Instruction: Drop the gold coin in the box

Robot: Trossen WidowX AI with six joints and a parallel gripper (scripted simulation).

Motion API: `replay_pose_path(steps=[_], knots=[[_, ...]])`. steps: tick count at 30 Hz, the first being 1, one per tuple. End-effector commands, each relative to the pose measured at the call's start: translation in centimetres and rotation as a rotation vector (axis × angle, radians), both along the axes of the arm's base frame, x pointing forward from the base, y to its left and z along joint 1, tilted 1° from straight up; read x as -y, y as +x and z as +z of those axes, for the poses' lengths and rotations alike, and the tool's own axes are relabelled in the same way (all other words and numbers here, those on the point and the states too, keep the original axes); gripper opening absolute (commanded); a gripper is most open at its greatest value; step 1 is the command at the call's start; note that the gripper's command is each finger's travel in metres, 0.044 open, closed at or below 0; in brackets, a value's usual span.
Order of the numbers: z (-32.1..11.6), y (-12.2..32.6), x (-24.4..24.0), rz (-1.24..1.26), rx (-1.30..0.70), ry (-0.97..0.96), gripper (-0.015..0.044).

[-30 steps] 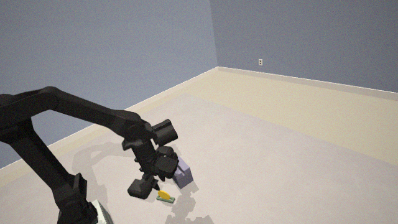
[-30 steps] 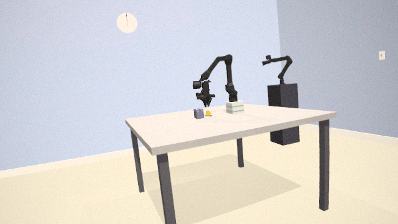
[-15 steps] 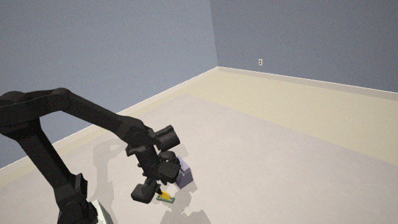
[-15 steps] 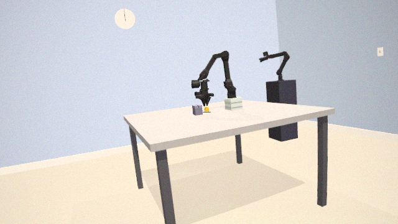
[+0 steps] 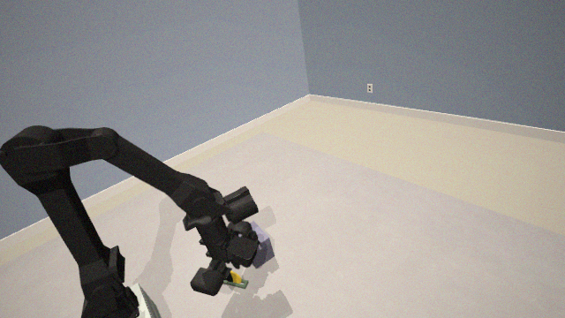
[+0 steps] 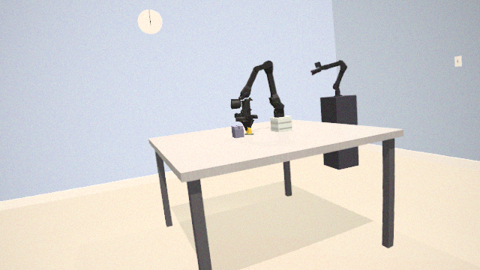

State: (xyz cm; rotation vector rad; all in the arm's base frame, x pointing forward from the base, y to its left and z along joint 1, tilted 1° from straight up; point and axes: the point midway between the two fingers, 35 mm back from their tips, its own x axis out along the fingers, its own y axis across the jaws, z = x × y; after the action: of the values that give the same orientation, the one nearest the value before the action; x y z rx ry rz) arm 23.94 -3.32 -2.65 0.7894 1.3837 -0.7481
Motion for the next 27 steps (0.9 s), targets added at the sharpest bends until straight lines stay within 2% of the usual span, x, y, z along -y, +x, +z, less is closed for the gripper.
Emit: replay_pose_path(steps=[1, 12, 17, 21, 27], knots=[[-0.9, -0.5, -0.1, -0.004, -0.013, 0.005, 0.0161], [-2.0, -0.5, -0.2, -0.004, -0.014, 0.005, 0.0161], [-2.0, -0.5, -0.2, -0.004, -0.014, 0.005, 0.0029], [-2.0, -0.5, -0.2, -0.004, -0.014, 0.005, 0.0003], [-2.0, -0.5, -0.2, -0.004, -0.014, 0.005, 0.0000]])
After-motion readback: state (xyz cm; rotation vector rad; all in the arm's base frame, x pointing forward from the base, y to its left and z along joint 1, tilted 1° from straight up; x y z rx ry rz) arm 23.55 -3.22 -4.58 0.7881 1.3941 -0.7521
